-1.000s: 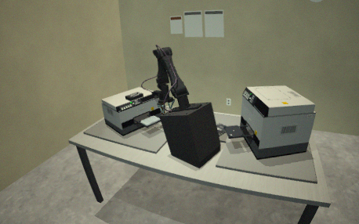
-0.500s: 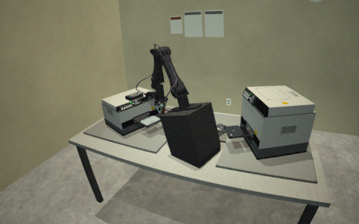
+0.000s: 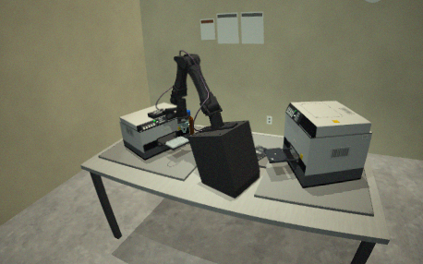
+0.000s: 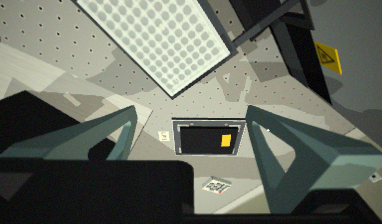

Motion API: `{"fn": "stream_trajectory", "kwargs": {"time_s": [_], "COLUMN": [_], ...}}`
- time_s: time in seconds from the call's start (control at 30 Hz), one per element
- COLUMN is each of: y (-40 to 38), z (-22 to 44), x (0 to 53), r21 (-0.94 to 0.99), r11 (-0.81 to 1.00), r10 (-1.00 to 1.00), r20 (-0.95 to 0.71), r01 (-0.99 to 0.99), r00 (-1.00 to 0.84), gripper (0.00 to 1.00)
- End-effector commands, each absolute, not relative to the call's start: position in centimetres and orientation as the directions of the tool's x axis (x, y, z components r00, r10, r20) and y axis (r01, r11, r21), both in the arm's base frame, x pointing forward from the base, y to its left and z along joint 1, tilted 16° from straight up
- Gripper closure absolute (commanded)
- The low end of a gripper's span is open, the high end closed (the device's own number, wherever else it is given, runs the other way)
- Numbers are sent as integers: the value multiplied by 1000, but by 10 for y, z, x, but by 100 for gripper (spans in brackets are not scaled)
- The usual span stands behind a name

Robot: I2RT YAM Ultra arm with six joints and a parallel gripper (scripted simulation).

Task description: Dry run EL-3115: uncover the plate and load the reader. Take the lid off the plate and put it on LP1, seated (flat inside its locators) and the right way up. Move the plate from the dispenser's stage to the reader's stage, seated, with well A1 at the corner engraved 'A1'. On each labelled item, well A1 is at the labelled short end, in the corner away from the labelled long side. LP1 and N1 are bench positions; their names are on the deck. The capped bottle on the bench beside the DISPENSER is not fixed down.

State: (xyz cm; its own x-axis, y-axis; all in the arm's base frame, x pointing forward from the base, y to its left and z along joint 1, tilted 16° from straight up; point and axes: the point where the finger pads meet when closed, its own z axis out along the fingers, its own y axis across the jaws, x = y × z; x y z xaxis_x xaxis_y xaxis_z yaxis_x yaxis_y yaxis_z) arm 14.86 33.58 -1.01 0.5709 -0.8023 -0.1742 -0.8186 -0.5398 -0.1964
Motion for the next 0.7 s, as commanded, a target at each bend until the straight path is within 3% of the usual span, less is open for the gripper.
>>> {"fn": "stream_trajectory", "kwargs": {"time_s": [0.0, 0.67], "y": [348, 361], "z": [13, 35], "x": [146, 94], "r21": [-255, -308], "r11": [-630, -878], "r10": [-722, -372], "r20": [-158, -40], "r01": [-734, -365], "r00": [674, 927], "gripper": [0, 0]}}
